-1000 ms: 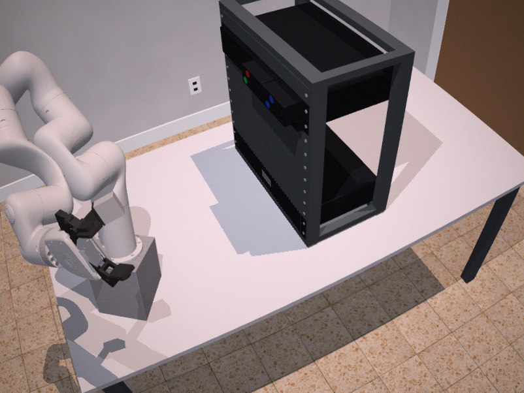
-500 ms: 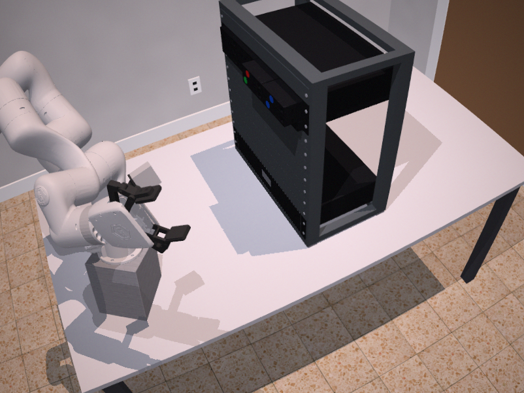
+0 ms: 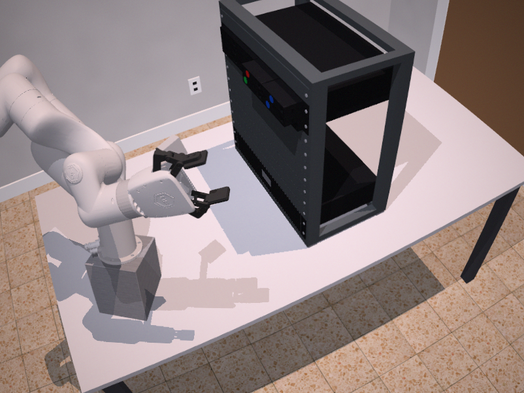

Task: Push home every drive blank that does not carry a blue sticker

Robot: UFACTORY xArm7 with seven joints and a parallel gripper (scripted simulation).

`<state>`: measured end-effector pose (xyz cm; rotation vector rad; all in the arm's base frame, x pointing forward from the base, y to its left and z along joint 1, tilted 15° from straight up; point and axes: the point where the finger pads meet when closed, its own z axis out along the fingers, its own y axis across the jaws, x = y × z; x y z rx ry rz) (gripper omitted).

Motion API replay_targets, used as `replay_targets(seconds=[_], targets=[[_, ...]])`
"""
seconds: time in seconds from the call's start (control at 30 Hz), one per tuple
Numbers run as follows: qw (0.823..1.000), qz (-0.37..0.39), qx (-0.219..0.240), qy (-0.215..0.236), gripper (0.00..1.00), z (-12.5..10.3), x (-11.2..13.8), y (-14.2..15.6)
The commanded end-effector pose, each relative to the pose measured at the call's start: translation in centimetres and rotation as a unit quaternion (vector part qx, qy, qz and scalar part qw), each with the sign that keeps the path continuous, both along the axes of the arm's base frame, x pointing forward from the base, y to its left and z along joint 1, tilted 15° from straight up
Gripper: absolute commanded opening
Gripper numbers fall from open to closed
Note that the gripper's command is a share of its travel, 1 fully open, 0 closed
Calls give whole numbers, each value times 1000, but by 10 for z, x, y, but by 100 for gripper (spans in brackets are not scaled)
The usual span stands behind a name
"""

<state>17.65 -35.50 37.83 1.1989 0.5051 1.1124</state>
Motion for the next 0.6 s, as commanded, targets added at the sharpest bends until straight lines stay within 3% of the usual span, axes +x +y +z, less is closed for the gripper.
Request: replay_targets(seconds=[0.0, 0.3, 0.57], targets=[[999, 36, 3, 5, 100, 5, 30, 24], [995, 97, 8, 18, 100, 7, 71, 71], [991, 132, 10, 28, 100, 6, 91, 101]])
